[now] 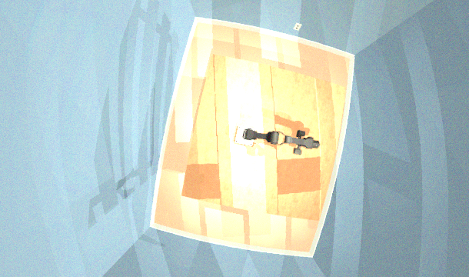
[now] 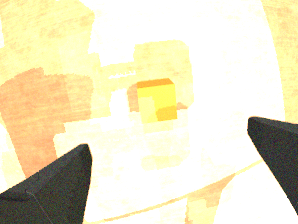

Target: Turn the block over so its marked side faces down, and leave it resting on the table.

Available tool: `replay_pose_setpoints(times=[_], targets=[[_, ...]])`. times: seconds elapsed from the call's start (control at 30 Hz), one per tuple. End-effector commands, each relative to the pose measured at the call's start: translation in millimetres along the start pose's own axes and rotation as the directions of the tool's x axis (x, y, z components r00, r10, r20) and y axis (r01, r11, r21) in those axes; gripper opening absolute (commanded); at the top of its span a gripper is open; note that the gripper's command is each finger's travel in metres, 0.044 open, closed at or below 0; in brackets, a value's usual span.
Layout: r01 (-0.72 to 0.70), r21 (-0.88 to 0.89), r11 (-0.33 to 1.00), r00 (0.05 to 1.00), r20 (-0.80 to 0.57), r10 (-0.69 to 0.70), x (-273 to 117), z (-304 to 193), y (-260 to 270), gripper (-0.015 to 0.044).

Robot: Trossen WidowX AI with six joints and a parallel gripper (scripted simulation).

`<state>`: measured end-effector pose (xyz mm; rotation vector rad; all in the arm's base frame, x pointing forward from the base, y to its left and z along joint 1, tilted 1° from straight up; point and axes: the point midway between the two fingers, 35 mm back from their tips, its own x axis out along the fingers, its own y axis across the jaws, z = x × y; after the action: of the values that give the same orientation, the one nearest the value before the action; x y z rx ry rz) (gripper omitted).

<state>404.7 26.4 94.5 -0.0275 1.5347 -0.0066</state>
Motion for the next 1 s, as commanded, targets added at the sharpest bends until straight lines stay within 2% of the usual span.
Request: replay_pose_setpoints(times=[0.0,0.97], targets=[[-0.005,0.004,1.000,1.000,-0.008,0.005,22,0,1,0.0440],[-0.005,0.005,1.000,1.000,-0.007,0.005,73,1,1,0.0440]])
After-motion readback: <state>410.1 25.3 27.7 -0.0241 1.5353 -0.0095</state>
